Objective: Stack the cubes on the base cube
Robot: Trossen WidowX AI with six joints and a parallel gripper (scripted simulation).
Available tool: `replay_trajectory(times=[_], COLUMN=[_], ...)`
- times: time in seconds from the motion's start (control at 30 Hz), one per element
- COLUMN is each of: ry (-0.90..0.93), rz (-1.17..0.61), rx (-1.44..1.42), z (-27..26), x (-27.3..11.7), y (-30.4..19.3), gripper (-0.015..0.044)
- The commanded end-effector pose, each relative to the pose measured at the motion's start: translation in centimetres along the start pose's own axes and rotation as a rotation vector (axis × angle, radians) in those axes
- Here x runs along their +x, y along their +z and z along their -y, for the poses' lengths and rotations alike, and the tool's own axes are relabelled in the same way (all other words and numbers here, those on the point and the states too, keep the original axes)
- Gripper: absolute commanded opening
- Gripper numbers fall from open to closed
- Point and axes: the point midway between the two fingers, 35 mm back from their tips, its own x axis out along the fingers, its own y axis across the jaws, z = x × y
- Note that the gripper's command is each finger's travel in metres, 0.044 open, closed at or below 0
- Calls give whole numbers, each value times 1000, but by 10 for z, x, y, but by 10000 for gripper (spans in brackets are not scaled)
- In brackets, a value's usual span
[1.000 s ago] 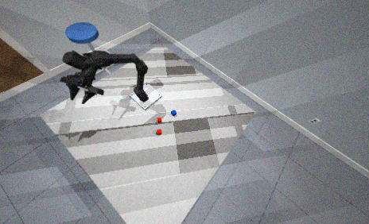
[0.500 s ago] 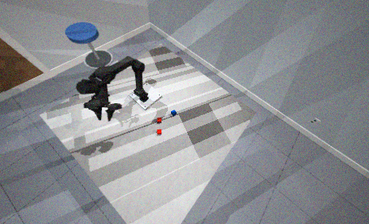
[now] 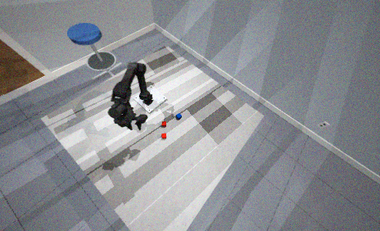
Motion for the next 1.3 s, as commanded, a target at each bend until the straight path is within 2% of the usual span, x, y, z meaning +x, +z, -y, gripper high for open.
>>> replay_trajectory(times=[0.0,0.37,0.73,1.0,1.27], ry=[-7,-68,-200,-222,-222], rz=[-112,-350,-523,-540,-540], rx=[-9,-94,-236,-259,-259], z=[-22,-72,-101,-103,-88], x=[21,53,63,64,111], y=[-26,-100,-179,-190,-217], gripper=[265,265,265,265,265])
